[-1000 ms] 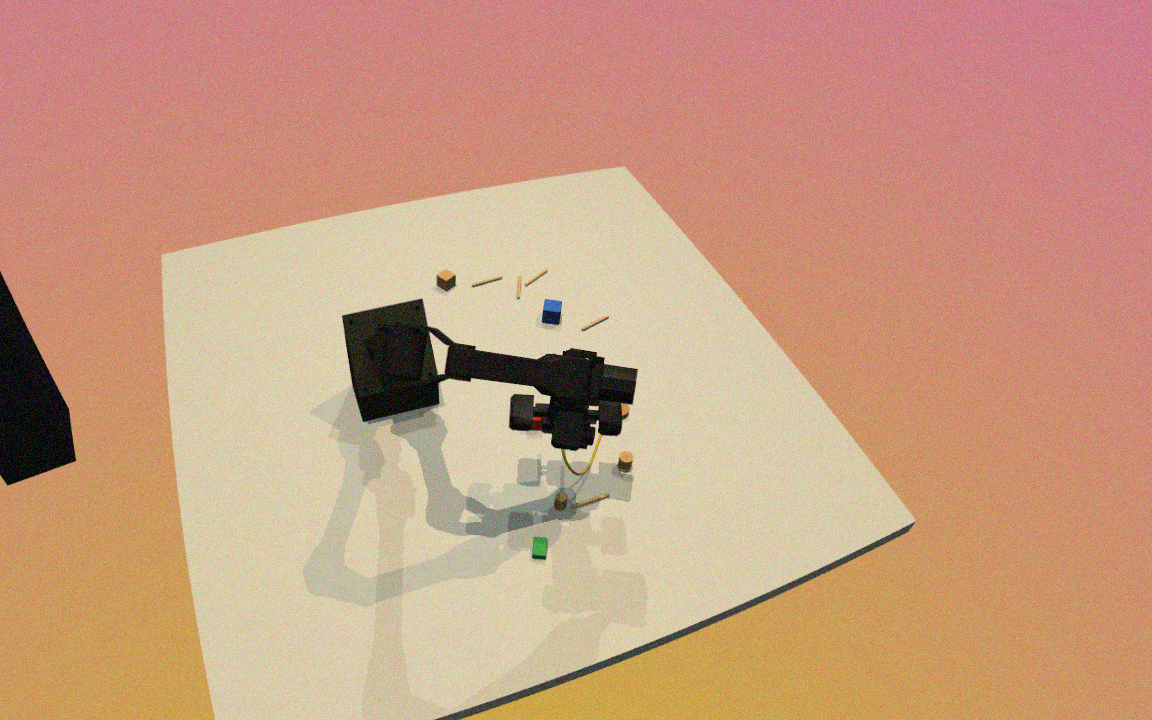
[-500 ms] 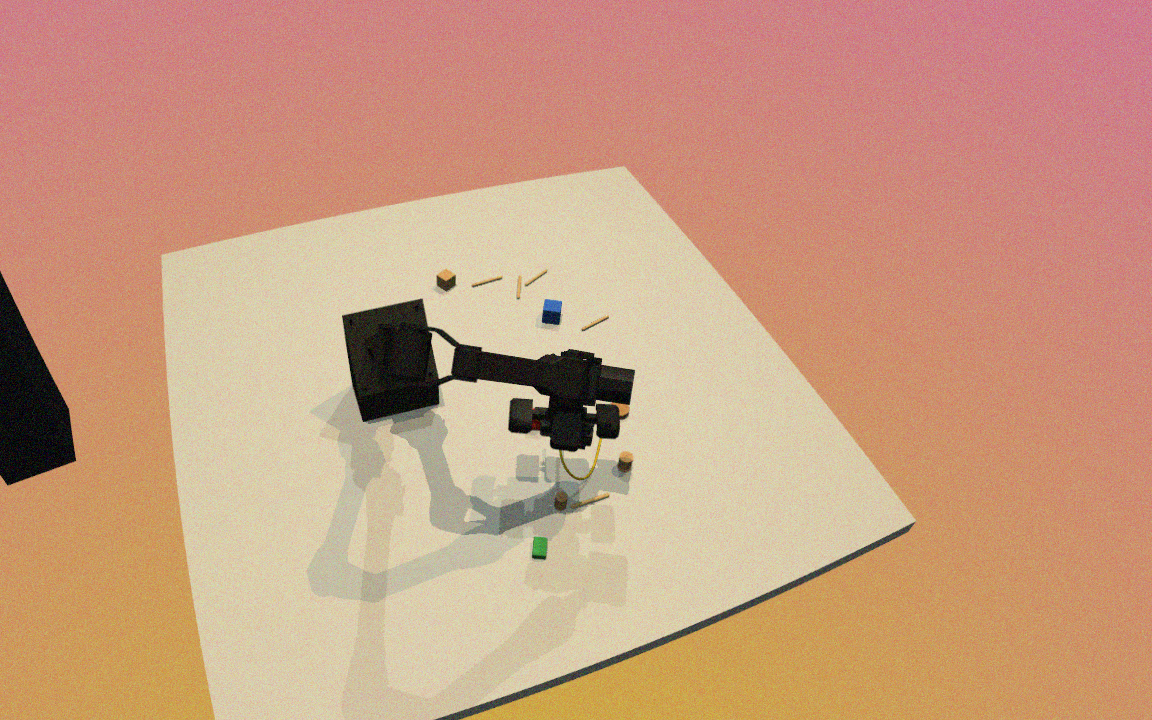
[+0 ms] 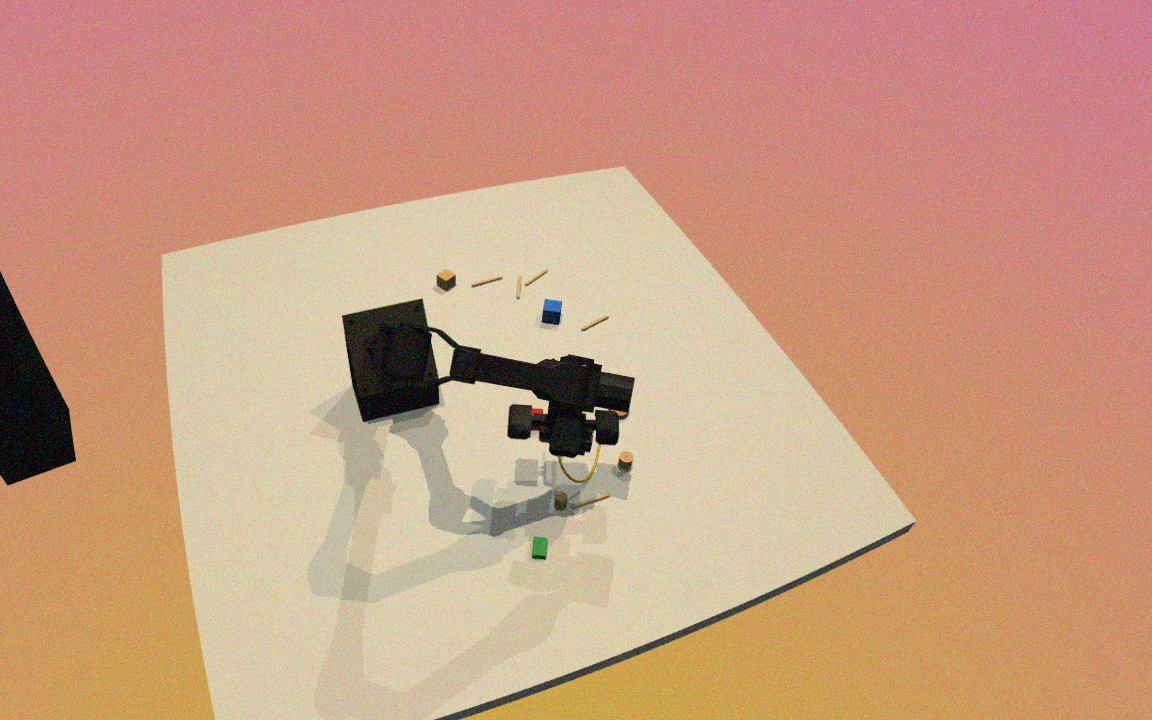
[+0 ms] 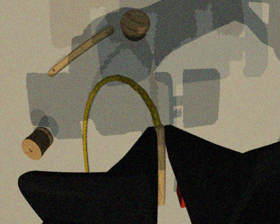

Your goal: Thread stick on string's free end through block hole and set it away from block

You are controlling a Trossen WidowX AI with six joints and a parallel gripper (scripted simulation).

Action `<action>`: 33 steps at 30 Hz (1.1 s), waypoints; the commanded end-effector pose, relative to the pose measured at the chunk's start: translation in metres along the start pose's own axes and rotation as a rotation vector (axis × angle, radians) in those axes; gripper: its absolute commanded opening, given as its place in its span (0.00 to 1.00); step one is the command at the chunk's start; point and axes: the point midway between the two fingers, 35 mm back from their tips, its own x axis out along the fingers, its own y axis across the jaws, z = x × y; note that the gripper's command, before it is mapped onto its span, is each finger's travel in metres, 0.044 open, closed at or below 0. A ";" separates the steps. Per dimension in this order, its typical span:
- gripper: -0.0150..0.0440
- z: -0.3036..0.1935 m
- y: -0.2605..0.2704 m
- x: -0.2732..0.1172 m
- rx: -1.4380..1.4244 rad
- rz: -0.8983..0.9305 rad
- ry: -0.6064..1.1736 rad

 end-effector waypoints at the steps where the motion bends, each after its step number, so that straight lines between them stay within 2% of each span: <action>1: 0.25 0.006 0.002 -0.001 0.000 0.006 0.002; 33: 0.25 0.046 0.002 -0.002 0.001 0.007 -0.002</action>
